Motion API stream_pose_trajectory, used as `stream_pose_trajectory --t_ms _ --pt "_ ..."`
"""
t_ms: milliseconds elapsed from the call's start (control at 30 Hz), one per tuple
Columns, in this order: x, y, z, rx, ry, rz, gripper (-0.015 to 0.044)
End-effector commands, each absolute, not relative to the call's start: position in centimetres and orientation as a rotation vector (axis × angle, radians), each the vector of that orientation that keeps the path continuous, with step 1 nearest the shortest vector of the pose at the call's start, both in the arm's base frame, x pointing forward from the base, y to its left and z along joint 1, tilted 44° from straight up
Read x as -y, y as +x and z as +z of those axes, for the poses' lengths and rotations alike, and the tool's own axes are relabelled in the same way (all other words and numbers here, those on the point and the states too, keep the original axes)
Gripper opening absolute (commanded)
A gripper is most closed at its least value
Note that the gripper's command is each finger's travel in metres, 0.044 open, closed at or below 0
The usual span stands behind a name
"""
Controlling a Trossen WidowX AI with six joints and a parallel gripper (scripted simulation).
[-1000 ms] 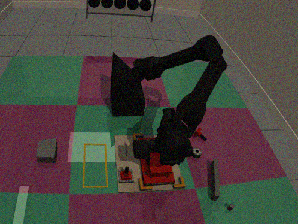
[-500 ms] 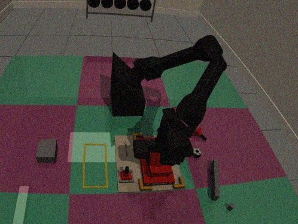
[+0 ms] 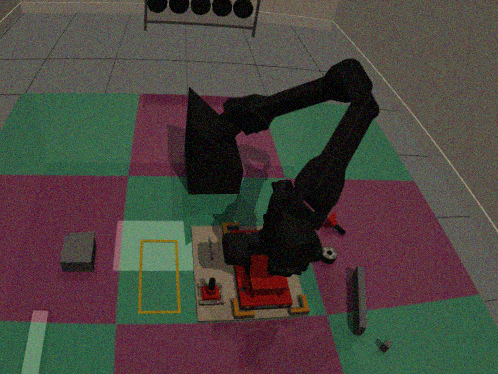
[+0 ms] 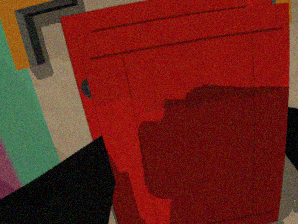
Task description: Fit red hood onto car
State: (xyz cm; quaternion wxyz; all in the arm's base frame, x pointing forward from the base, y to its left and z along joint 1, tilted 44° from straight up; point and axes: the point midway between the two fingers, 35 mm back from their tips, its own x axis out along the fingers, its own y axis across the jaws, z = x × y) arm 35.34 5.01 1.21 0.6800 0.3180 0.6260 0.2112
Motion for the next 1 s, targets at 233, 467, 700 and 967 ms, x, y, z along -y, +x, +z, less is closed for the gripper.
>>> stream_pose_trajectory --t_ms 233,467,700,967 --pt "-5.37 35.37 0.94 -1.406 0.722 0.475 0.0" --pt "-5.56 35.41 0.73 -1.406 0.722 0.475 0.0" --pt "-5.76 35.45 0.52 -1.406 0.722 0.475 0.0" --pt "-5.98 35.5 0.29 -1.405 0.721 0.476 0.0"
